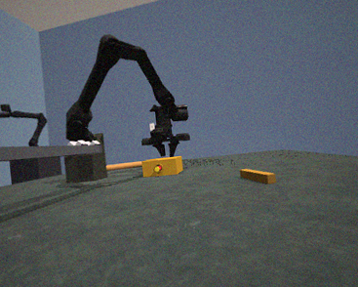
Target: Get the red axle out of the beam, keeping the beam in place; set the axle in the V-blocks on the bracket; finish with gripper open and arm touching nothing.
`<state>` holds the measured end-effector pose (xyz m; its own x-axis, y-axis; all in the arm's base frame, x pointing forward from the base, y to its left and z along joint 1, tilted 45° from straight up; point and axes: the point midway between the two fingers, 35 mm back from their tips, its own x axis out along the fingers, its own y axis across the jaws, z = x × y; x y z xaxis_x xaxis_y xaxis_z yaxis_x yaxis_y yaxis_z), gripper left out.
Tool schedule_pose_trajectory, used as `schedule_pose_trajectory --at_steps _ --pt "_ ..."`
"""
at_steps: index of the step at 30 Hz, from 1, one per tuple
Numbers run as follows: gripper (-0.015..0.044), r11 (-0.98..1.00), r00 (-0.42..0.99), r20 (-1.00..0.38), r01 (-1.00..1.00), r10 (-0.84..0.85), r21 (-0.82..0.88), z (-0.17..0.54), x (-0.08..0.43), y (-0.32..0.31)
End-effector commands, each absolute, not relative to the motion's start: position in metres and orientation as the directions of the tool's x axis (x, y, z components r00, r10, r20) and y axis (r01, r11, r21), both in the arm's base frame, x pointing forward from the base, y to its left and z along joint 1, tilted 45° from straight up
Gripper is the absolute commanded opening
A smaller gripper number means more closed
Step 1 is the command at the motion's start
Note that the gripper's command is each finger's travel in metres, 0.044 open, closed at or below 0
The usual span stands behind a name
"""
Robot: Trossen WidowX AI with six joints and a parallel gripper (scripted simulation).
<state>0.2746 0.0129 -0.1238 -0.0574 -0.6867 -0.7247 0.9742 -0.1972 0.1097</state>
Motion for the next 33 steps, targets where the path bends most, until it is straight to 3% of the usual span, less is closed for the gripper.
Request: schedule_pose_trajectory --at_steps 1,16,33 --pt "0.0000 -0.192 -0.061 -0.719 0.976 -0.693 0.102 -0.130 0.271 0.006" --pt "0.0000 -0.192 -0.061 -0.717 0.976 -0.694 0.103 -0.140 0.269 -0.004" --pt "0.0440 -0.192 -0.061 -0.718 0.976 -0.694 0.103 -0.130 0.271 0.006"
